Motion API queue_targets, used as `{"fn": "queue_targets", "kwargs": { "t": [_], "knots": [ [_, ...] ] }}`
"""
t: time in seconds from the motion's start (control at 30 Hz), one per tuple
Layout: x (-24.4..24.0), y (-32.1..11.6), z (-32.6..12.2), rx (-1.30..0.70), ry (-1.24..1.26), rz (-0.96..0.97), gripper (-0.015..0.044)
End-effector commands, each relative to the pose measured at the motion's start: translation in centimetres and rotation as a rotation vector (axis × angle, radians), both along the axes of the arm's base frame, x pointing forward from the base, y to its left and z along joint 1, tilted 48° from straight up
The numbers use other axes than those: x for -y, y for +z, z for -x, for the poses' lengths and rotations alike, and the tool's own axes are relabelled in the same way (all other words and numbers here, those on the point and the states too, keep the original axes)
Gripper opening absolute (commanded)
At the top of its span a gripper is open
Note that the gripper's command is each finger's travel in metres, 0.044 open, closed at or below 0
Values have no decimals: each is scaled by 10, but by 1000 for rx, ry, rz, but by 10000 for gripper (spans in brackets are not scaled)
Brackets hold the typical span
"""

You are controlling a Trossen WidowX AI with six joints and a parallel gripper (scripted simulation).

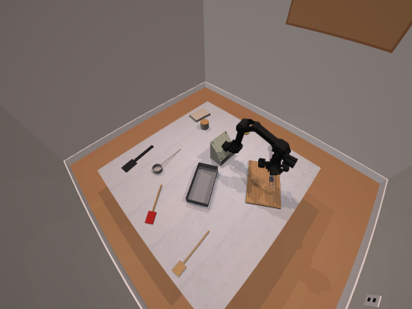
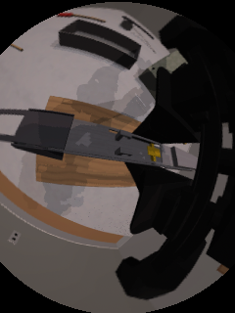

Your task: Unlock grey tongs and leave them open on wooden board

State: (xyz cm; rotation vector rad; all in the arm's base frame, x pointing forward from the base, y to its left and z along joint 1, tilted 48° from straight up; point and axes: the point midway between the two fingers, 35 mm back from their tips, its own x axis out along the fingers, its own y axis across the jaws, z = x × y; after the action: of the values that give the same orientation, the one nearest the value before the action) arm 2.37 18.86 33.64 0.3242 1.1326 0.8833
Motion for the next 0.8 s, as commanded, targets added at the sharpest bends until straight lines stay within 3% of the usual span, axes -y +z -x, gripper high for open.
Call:
{"fn": "queue_targets", "kwargs": {
  "t": [0.0,0.77],
  "knots": [
    [-1,0,0,-1,-2,2,-150],
    [-31,-20,-3,-1,-2,2,-150]
  ]
}}
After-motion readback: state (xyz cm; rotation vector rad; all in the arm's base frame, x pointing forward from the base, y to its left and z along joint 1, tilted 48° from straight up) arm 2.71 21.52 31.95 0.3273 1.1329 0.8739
